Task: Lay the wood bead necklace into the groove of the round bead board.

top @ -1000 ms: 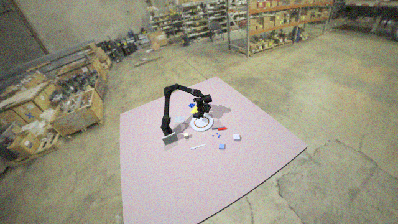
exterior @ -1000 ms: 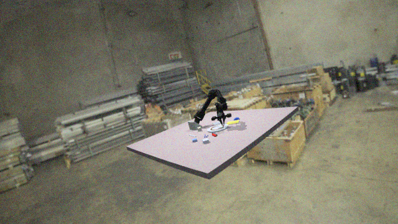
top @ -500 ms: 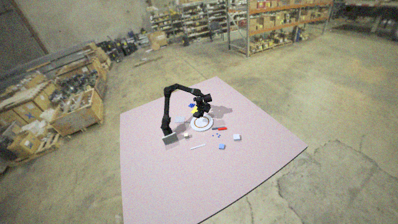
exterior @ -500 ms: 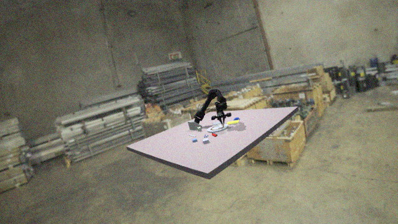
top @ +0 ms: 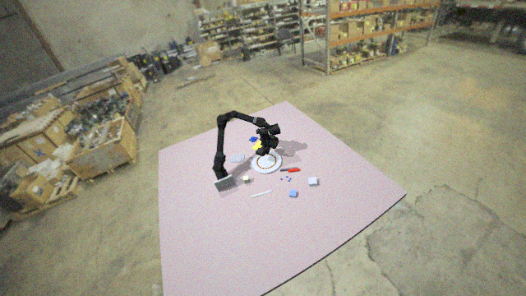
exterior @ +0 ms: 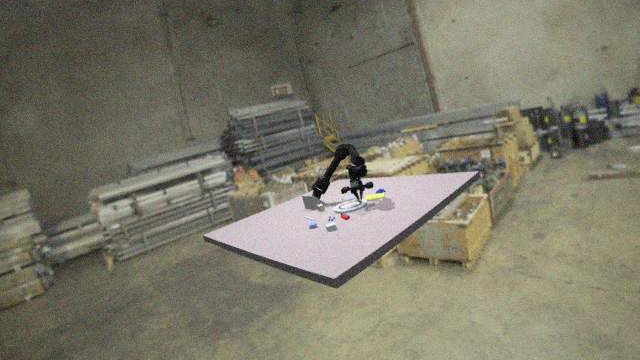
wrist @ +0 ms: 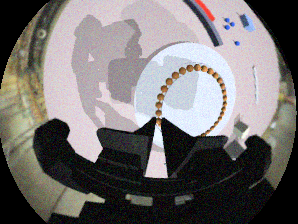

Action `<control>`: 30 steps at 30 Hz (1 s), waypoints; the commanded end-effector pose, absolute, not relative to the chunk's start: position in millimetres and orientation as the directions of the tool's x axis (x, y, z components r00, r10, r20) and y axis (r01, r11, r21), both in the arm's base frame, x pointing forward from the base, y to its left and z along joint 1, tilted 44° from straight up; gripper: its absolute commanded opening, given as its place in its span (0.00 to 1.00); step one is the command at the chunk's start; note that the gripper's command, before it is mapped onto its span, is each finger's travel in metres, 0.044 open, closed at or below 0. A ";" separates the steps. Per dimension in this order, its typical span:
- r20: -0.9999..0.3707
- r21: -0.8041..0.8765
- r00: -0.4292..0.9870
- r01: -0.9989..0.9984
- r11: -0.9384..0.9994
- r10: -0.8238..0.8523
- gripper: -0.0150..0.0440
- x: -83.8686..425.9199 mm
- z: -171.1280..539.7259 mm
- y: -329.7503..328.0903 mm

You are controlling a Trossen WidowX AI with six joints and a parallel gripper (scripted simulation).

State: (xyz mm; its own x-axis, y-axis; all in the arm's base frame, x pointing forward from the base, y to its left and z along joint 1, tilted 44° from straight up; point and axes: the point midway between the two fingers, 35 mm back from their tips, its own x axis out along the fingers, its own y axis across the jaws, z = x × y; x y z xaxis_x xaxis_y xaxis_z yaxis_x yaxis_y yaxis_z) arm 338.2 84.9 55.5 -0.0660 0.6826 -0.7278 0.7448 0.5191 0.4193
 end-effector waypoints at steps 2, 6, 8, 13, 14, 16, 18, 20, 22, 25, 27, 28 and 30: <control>-0.728 0.420 -0.065 0.745 0.518 0.683 0.43 338.6 56.0 84.2; -0.728 0.420 -0.065 0.745 0.518 0.683 0.61 338.6 56.0 84.2; -0.728 0.420 -0.065 0.745 0.518 0.683 0.70 338.6 56.0 84.2; -0.726 0.419 -0.067 0.747 0.516 0.685 0.92 338.1 58.7 81.9; -0.725 0.418 -0.067 0.748 0.515 0.686 0.97 338.0 59.7 81.2; -0.726 0.417 -0.068 0.748 0.516 0.685 1.00 338.1 58.1 81.7; -0.724 0.418 -0.068 0.748 0.515 0.686 1.00 338.2 59.5 80.4; -0.724 0.418 -0.068 0.748 0.515 0.686 1.00 338.2 59.5 80.4; -0.724 0.418 -0.068 0.748 0.515 0.686 1.00 338.2 59.5 80.4; -0.724 0.418 -0.068 0.748 0.515 0.686 1.00 338.2 59.5 80.4; -0.724 0.418 -0.068 0.748 0.515 0.686 1.00 338.2 59.5 80.4; -0.724 0.418 -0.068 0.748 0.515 0.686 1.00 338.2 59.5 80.4; -0.724 0.418 -0.068 0.748 0.515 0.686 1.00 338.2 59.5 80.4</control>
